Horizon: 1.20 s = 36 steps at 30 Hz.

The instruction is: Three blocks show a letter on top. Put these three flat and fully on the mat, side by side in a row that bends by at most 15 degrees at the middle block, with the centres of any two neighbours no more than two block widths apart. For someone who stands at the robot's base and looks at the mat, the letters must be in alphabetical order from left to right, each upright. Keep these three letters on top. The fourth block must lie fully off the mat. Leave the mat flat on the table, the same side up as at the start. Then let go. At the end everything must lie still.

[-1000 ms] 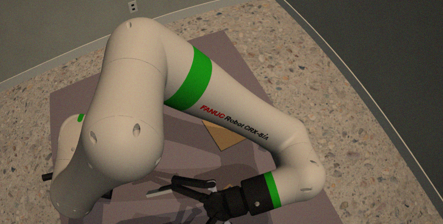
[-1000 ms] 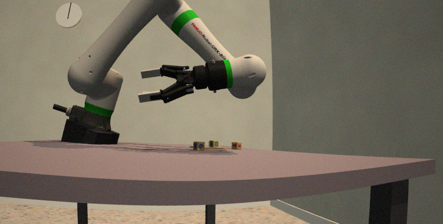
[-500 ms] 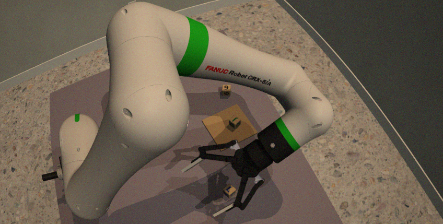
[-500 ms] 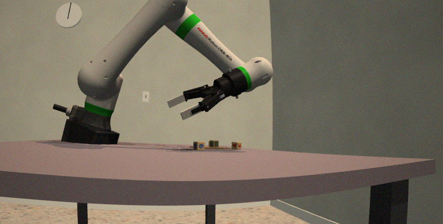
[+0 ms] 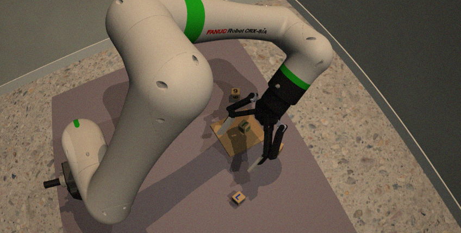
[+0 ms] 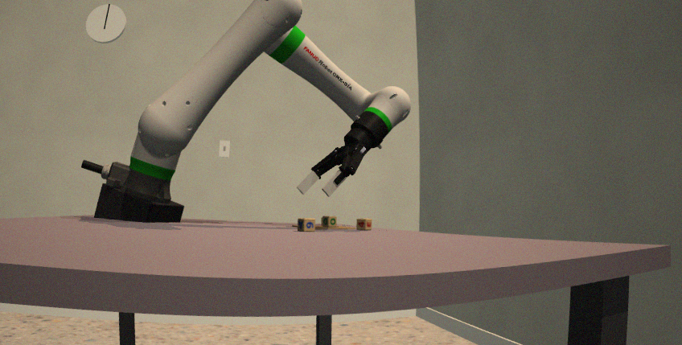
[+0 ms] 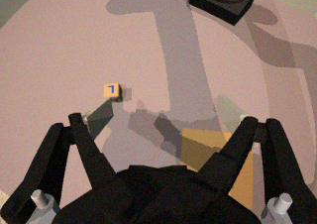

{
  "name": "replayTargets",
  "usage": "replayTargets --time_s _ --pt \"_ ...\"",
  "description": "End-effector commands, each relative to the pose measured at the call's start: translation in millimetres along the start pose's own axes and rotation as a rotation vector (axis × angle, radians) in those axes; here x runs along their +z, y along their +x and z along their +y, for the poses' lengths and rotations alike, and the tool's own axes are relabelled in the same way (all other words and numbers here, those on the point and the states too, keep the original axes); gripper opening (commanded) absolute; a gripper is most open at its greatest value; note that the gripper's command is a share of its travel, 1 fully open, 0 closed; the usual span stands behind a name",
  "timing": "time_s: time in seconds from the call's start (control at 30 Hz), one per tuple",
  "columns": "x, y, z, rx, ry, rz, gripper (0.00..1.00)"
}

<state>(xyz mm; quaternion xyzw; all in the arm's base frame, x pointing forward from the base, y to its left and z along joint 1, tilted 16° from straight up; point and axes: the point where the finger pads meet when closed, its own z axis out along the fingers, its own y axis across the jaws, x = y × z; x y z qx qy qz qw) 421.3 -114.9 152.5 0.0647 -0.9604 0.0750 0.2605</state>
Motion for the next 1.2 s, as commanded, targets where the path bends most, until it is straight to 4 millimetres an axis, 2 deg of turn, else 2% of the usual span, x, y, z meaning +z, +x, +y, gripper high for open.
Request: replayTargets --time_s 0.0,0.23,0.43,0.5,0.57,0.63,0.7,1.17 --pt "-25.5 -38.3 40.0 0.065 0.028 -0.096 1.0" --pt "-64.3 -80.6 112.0 0.142 0.014 -0.239 1.0" --pt "-98.1 -106.4 183.2 0.201 -0.03 -0.352 1.0" --pt "-98.1 -106.4 183.2 0.201 -0.03 -0.352 1.0" --pt "-108.6 -112.2 207.1 0.218 -0.049 -0.385 1.0" --pt "-114.9 -115.2 222.0 0.228 -0.063 -0.405 1.0" --pt "-117.1 -116.1 227.0 0.231 -0.067 -0.411 1.0" --pt "-117.2 -116.2 227.3 0.231 -0.068 -0.411 1.0"
